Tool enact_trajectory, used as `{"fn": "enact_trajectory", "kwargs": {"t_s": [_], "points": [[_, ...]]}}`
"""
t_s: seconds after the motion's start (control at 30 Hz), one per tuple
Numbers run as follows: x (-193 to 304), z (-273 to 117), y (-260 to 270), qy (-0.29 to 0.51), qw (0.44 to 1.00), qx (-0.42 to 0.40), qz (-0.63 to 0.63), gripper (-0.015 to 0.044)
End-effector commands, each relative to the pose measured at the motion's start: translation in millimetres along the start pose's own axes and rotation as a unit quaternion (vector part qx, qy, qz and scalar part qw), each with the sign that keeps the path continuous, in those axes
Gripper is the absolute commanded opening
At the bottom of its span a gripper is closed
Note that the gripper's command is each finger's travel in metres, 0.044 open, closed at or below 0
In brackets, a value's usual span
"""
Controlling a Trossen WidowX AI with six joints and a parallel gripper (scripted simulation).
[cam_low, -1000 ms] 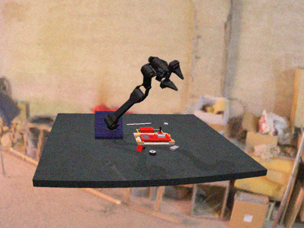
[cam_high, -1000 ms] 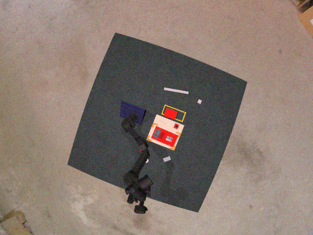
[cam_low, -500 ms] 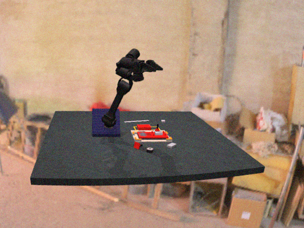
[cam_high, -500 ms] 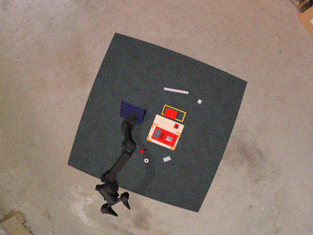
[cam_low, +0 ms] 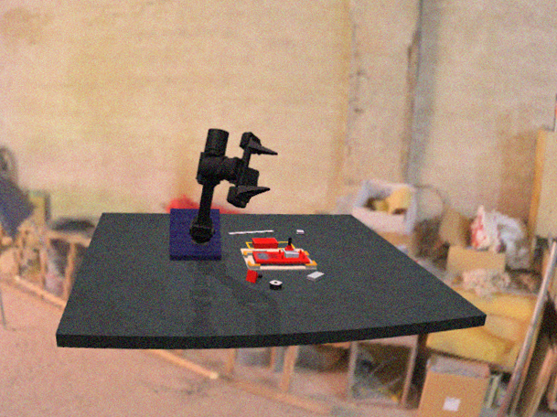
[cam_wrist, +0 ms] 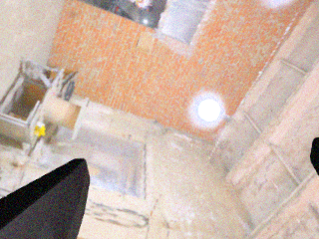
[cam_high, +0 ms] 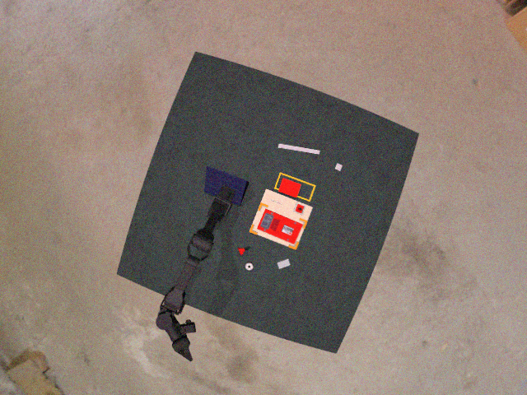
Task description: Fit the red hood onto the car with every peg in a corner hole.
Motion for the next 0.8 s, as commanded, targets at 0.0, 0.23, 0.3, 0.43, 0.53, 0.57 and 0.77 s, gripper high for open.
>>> {"fn": "enact_trajectory", "kwargs": {"t_s": [0.0, 0.23, 0.3, 0.43, 0.53, 0.57, 0.77], "points": [[3.7, 9.9, 34.0, 0.010, 0.991, -0.001, 0.136, 0.0440], [-11.3, 39.4, 106.9, 0.019, 0.921, -0.028, 0.388, 0.0440], [-21.8, 49.5, 126.7, 0.020, 0.890, -0.041, 0.453, 0.0440], [-50.7, 70.4, 162.8, 0.019, 0.818, -0.076, 0.570, 0.0440], [-78.9, 86.1, 186.3, 0.018, 0.756, -0.109, 0.645, 0.0440], [-89.5, 91.1, 193.3, 0.018, 0.734, -0.121, 0.668, 0.0440], [-151.7, 117.7, 216.0, 0.015, 0.618, -0.181, 0.765, 0.0440]]}}
Point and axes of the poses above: the point midway between the two fingers, 35 mm back from their tips, its own z axis out along the fingers, its own y axis across the jaws, x = y × z, the point moved 8 cm from there along -z, back along the fingers, and after that the axes turned 15 degrees about z, right-handed, at the moved point
